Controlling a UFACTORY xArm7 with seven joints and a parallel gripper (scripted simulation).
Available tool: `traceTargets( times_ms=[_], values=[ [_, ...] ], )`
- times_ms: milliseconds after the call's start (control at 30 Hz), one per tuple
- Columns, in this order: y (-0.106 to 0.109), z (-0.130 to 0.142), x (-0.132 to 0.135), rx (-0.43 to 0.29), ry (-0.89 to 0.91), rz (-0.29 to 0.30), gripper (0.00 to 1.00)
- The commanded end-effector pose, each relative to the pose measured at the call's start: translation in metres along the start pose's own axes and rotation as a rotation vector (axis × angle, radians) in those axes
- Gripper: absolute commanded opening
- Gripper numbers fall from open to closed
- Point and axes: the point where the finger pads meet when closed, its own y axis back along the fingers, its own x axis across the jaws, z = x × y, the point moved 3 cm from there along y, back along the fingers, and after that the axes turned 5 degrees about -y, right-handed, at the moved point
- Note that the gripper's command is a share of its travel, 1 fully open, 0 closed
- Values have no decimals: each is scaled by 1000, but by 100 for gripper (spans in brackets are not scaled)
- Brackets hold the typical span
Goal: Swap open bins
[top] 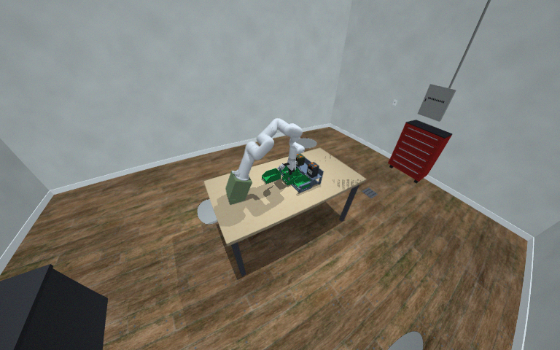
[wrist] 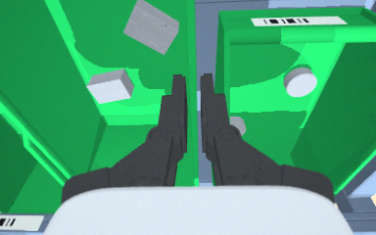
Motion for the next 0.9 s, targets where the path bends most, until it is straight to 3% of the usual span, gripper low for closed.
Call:
traceTargets(
  times_ms=[0, 867],
  values=[
    [1, 1, 0, -3, 0, 0, 10],
    [7, 1, 0, -3, 0, 0, 10]
  ],
)
